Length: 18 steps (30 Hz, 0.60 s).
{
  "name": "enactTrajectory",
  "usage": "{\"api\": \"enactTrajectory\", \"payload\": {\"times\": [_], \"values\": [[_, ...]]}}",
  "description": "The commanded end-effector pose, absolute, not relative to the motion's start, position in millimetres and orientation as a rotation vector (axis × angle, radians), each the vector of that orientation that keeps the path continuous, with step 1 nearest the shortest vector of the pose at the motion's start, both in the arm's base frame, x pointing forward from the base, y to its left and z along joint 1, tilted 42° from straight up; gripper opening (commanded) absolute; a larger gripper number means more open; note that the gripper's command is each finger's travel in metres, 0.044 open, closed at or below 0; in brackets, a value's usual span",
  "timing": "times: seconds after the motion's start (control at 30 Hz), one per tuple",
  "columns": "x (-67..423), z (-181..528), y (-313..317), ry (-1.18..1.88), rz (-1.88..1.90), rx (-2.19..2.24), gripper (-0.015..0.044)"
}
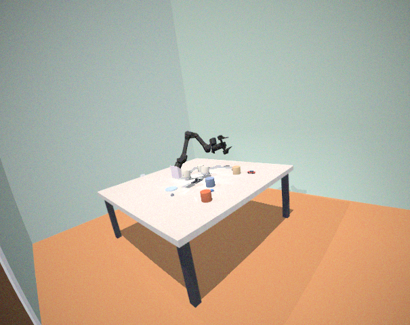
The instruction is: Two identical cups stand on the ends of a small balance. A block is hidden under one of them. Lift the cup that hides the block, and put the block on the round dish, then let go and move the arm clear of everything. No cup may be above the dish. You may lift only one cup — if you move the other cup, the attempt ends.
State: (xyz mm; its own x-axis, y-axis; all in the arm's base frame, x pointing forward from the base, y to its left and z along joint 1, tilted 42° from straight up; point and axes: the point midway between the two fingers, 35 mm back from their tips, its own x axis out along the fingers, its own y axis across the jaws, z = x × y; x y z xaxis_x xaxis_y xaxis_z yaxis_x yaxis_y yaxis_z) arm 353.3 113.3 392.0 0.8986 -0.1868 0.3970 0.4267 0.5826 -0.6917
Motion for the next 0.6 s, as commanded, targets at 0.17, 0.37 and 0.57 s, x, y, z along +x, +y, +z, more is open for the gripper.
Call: {"api": "enactTrajectory", "payload": {"times": [0.17,0.37,0.57], "values": [[389,359,88,-0.166,-0.313,-1.071,0.0440],[410,331,63,-0.055,-0.264,-1.176,0.0440],[425,301,34,0.067,-0.204,-1.254,0.0440]]}}
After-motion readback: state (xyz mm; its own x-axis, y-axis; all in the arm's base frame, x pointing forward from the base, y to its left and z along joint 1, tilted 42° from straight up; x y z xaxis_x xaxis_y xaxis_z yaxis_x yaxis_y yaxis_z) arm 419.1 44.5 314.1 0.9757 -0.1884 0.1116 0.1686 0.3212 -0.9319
